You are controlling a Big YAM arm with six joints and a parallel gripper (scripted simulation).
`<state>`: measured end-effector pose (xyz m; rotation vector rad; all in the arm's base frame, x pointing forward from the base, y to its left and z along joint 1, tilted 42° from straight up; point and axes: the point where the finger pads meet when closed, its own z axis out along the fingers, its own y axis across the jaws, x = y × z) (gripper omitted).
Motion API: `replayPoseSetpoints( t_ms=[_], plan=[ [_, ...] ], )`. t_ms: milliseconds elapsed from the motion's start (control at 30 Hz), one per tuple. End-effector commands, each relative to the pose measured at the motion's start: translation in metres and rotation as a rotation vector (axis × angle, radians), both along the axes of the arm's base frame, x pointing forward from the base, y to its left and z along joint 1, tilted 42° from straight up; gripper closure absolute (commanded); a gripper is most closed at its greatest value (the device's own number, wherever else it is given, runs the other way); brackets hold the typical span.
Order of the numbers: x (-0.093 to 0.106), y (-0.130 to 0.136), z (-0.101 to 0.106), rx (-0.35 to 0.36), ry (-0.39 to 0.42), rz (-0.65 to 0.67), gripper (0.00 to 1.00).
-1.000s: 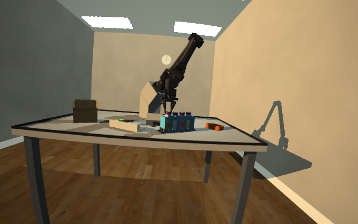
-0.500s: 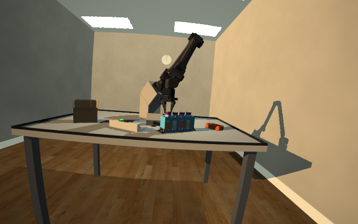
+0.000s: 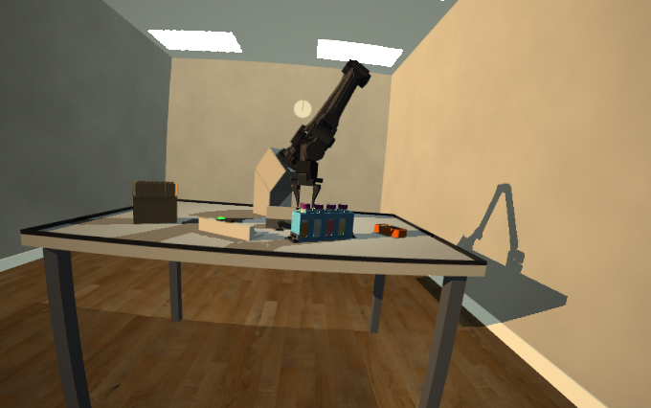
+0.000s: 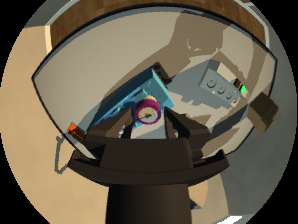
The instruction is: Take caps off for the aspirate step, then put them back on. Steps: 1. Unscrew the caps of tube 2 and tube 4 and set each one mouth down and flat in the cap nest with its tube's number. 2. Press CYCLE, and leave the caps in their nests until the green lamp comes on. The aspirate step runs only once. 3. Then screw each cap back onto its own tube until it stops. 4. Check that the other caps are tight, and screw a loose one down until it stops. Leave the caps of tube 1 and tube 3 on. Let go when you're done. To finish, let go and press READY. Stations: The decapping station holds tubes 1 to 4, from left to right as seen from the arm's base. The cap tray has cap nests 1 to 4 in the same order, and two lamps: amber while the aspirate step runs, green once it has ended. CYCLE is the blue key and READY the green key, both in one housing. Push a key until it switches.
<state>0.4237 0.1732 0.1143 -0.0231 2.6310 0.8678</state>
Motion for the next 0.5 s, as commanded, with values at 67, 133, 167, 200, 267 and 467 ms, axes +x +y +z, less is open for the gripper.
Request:
replayPoseSetpoints(
  t_ms=[67, 133, 167, 200, 267, 467],
  plan=[
    [0.0079, 0.0047, 0.0059, -0.049, -0.114, 0.121, 0.51],
    [0.0076, 0.0048, 0.0058, -0.076, -0.16, 0.181, 0.51],
    [0.0073, 0.0048, 0.0057, -0.09, -0.181, 0.211, 0.51],
    [0.0067, 0.0048, 0.0053, -0.104, -0.202, 0.241, 0.51],
    [0.0065, 0.0049, 0.0052, -0.131, -0.247, 0.3, 0.51],
    [0.0068, 0.0056, 0.0063, -0.213, -0.387, 0.478, 0.51]
  ],
)
